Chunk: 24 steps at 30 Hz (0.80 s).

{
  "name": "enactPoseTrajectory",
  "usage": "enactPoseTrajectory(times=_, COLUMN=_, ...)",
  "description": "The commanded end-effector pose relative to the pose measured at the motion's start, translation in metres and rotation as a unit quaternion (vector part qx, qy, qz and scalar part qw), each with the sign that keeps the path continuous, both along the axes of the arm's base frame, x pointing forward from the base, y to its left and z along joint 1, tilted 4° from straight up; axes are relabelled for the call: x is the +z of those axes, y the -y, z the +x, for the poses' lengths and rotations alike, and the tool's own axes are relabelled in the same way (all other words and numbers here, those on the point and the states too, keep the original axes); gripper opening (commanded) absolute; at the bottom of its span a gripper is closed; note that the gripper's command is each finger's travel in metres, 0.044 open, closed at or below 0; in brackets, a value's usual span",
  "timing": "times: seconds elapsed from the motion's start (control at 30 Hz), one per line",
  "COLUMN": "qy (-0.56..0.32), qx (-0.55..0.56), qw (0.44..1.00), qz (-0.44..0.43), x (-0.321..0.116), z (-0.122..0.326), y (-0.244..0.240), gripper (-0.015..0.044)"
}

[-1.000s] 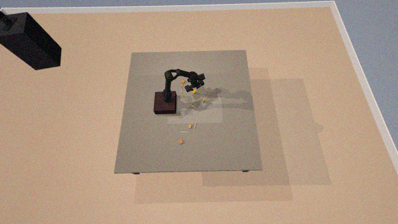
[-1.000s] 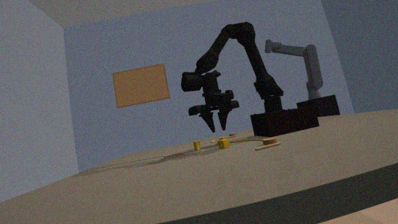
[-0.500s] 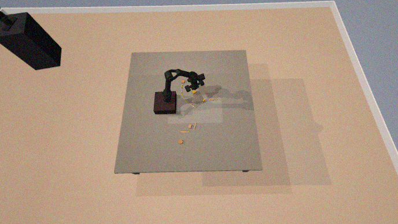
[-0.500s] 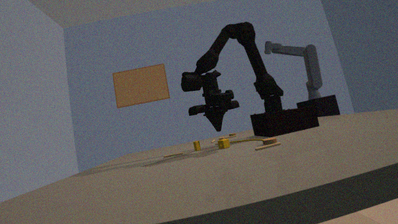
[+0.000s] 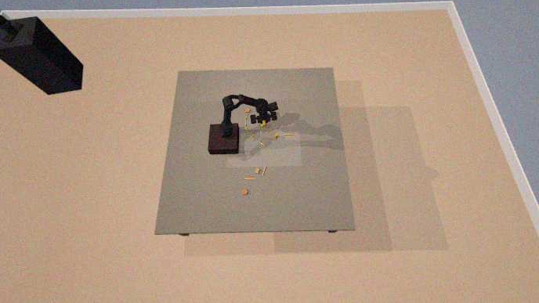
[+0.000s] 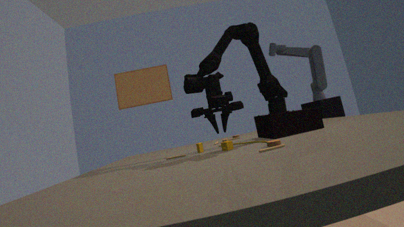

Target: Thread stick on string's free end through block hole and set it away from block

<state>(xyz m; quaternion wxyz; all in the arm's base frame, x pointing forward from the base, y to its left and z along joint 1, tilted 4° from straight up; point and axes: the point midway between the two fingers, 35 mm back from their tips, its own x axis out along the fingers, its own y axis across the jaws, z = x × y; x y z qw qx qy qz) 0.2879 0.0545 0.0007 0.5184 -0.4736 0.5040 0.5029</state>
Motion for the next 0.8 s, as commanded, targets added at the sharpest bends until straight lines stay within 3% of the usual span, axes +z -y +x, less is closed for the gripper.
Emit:
enactPoseTrajectory(times=0.0, qy=-0.011, qx=-0.247, qw=0.969, qz=-0.006, x=0.000, z=-0.013, y=0.029, gripper=0.0210)
enactPoseTrajectory(times=0.13, qy=-0.021, qx=-0.473, qw=0.881, qz=-0.010, x=-0.001, z=-0.025, y=0.053, gripper=0.0315)
enactPoseTrajectory(times=0.3, qy=-0.032, qx=-0.715, qw=0.699, qz=-0.014, x=-0.003, z=-0.043, y=0.079, gripper=0.0440)
enactPoseTrajectory(times=0.67, qy=-0.040, qx=-0.919, qw=0.391, qz=-0.021, x=-0.005, z=-0.070, y=0.108, gripper=0.0440)
enactPoseTrajectory(times=0.77, qy=-0.040, qx=-0.928, qw=0.369, qz=-0.022, x=-0.006, z=-0.071, y=0.109, gripper=0.0440)
